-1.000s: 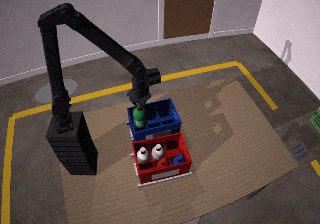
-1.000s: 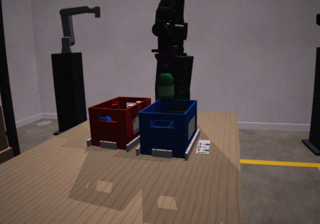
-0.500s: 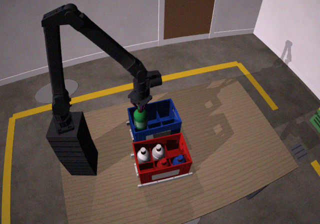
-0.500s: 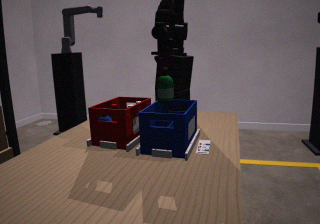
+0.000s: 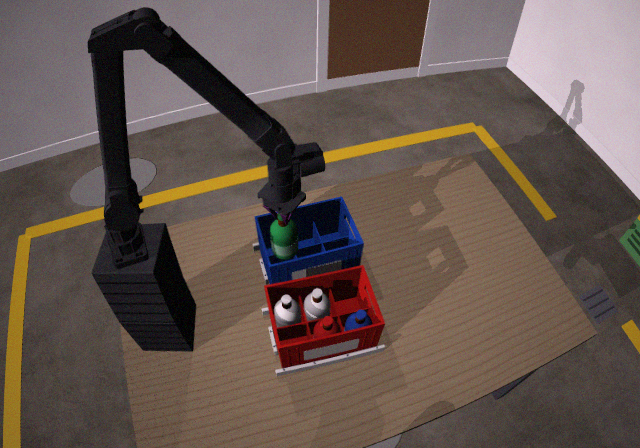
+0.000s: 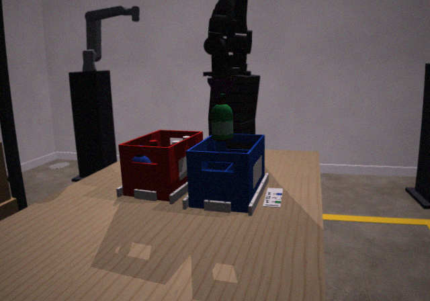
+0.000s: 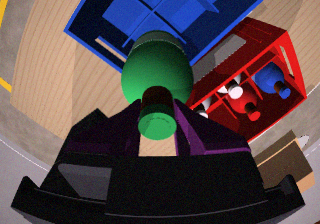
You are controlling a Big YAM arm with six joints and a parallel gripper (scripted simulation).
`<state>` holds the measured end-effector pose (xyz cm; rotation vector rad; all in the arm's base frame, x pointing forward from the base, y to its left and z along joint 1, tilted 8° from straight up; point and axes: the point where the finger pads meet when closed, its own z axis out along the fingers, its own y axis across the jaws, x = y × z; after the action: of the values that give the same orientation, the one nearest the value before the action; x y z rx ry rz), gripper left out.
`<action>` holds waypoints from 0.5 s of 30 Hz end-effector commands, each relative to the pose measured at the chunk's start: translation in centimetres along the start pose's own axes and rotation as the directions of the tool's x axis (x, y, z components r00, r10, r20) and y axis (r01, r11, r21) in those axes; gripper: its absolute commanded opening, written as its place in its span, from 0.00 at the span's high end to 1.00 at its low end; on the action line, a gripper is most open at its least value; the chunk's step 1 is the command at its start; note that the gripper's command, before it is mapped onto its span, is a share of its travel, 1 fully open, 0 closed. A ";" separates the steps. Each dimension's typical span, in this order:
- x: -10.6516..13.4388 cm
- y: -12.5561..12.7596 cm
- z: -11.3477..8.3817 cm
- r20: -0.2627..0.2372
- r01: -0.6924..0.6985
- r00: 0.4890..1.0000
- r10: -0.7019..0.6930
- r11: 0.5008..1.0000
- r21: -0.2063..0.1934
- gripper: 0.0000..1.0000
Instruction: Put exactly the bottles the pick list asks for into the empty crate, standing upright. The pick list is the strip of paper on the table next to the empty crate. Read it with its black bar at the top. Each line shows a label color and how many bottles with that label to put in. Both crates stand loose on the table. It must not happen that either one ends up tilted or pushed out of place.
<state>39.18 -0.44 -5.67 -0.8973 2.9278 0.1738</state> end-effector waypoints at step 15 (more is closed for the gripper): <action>-0.9 0.0 1.2 0.024 0.002 1.000 -0.003 1.000 0.020 1.00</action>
<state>38.82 -0.22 -6.97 -0.8973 2.9302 0.1753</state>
